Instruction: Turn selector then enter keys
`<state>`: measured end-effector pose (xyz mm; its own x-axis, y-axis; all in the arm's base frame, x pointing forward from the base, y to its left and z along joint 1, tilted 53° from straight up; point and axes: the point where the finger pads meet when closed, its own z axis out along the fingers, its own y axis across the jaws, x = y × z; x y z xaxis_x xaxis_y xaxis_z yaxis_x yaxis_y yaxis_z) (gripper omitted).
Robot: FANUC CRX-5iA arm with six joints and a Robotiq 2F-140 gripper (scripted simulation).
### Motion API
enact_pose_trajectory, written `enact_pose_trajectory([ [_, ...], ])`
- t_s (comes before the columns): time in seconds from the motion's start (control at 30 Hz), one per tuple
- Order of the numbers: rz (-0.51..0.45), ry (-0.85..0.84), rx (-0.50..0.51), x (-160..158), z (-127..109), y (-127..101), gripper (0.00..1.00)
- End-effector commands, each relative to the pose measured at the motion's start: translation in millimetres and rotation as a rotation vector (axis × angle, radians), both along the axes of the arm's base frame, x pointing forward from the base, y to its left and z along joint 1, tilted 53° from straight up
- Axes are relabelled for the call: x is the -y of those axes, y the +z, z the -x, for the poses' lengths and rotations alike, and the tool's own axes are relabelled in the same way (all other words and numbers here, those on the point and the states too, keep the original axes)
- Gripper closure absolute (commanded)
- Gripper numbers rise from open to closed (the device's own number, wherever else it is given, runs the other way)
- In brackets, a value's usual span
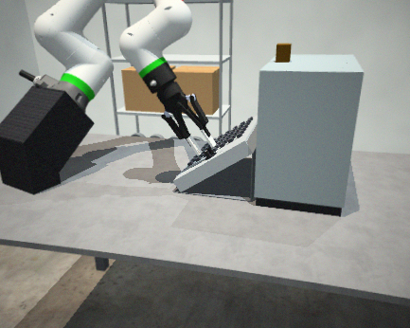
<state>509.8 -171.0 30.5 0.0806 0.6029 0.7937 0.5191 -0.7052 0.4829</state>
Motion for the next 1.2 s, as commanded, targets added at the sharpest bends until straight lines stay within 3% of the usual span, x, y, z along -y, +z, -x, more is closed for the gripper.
enact_pose_trajectory([
  [0.0,0.000,-0.001,0.000,3.2,6.4,2.9,0.67],
  [0.37,0.000,-0.001,0.000,12.3,27.2,11.9,0.67],
  [0.7,0.000,-0.001,0.000,13.8,30.5,13.3,0.67],
  [0.73,0.000,-0.001,0.000,13.8,30.5,13.3,1.00],
  [1.17,0.000,-0.001,0.000,13.8,30.5,13.3,1.00],
])
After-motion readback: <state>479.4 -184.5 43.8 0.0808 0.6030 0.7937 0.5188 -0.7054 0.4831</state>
